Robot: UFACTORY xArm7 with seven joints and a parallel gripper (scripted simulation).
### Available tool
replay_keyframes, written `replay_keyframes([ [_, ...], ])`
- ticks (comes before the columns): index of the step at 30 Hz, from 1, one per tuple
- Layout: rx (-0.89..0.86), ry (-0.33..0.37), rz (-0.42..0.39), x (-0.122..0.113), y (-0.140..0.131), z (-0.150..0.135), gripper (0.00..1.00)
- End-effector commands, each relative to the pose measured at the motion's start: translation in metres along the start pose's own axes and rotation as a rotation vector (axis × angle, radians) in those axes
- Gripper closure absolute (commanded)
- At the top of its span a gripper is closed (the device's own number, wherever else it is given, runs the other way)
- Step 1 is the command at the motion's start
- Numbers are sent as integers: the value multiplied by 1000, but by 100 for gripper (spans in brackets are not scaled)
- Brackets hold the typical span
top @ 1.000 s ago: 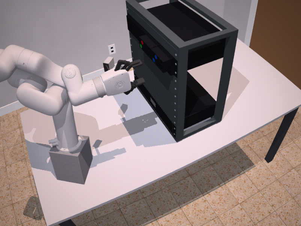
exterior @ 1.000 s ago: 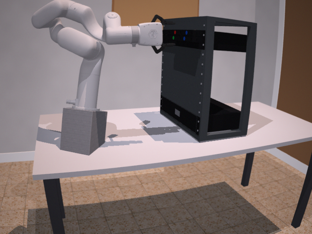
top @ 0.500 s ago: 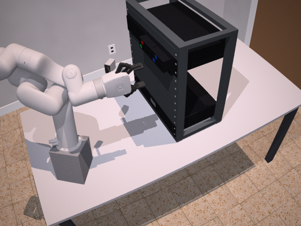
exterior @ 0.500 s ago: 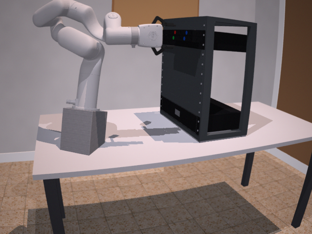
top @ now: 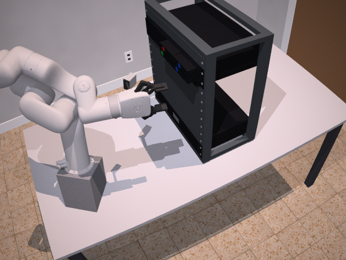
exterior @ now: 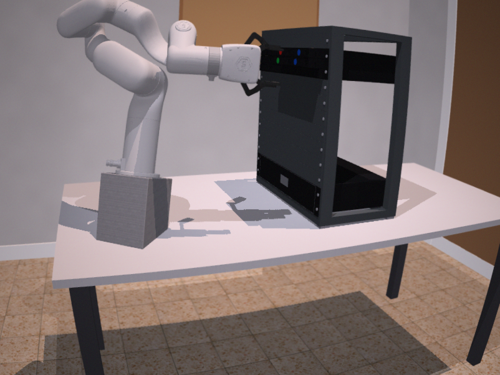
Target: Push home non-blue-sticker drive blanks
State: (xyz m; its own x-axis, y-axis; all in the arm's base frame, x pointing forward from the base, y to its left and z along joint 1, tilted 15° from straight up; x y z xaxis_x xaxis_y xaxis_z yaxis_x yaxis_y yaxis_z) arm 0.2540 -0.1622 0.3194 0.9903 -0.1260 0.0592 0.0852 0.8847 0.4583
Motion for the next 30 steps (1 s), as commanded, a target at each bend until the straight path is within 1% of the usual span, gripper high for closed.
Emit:
replay_keyframes([
  [1,19,27,-59,0,-14,-7,0],
  [2,24,33,-73,-1,-17,-8,0],
  [4,24,33,-73,-1,-17,-8,0],
  [6,36,47,-102,-2,-24,-13,0],
  [12,78,93,-199,-7,-46,-28,0],
  [19,147,152,-332,-18,-75,-50,0],
  [21,147,152,-332,-18,-75,-50,0],
  [30,272,233,-524,-41,-112,-87,0],
])
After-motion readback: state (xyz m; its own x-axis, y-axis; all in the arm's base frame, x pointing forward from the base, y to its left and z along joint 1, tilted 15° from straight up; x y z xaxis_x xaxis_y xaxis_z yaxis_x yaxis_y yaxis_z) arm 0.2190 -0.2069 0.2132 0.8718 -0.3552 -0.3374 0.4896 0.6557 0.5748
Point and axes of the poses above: the point where the finger pads meet when closed, its own x axis out along the fingers, its own z axis across the jaws, y = z × x, the point moved 6 cm from there along -x, back along the fingers, and after that the axes turned 11 degrees about x, right-handed, at the moved point
